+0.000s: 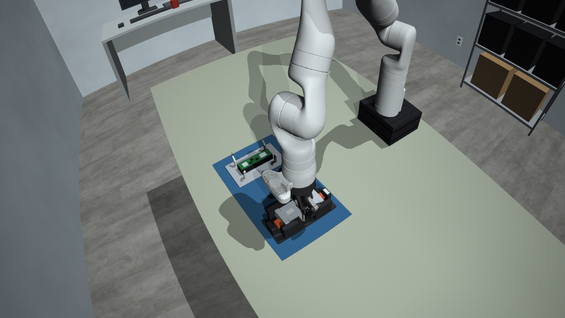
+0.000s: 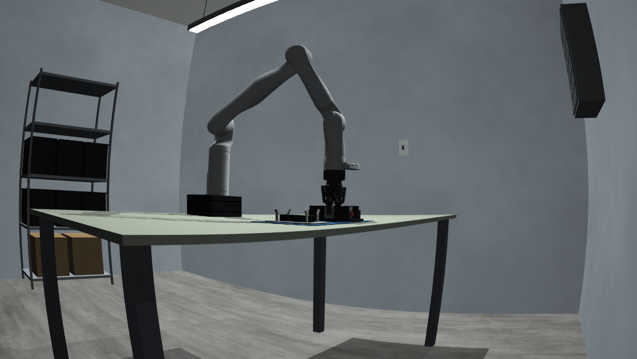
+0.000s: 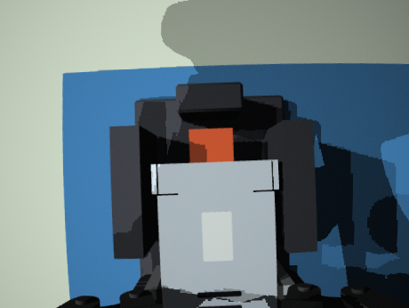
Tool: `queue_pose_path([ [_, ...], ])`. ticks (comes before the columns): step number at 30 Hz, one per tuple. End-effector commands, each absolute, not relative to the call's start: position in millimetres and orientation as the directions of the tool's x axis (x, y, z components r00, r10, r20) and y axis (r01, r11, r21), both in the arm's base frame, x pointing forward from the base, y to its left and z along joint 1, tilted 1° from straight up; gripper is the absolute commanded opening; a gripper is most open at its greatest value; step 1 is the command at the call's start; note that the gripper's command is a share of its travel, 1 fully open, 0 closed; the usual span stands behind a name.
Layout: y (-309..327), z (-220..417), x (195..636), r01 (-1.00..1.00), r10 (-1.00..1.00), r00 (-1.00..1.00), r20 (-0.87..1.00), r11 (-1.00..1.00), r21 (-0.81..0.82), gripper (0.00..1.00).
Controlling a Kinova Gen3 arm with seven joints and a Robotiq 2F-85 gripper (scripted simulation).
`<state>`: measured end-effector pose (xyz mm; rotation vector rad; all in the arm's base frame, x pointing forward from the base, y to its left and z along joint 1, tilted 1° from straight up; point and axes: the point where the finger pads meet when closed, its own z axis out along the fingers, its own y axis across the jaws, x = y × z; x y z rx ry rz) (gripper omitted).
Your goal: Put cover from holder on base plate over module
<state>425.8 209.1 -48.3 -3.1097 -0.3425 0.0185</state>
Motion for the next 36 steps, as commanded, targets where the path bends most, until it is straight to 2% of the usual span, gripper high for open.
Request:
queue_pose_path([
  [1,209.6,-36.9,427.7,0.217,0.217,0.976,-0.004,-0.976,-0.016,0.00],
  [24,207.8,5.8,423.3,0.218,0.218,0.976,-0.017,-0.976,-0.013,0.00],
  [36,207.6,4.7,422.7,0.218,0.218,0.976,-0.019,-0.976,-0.013,0.01],
])
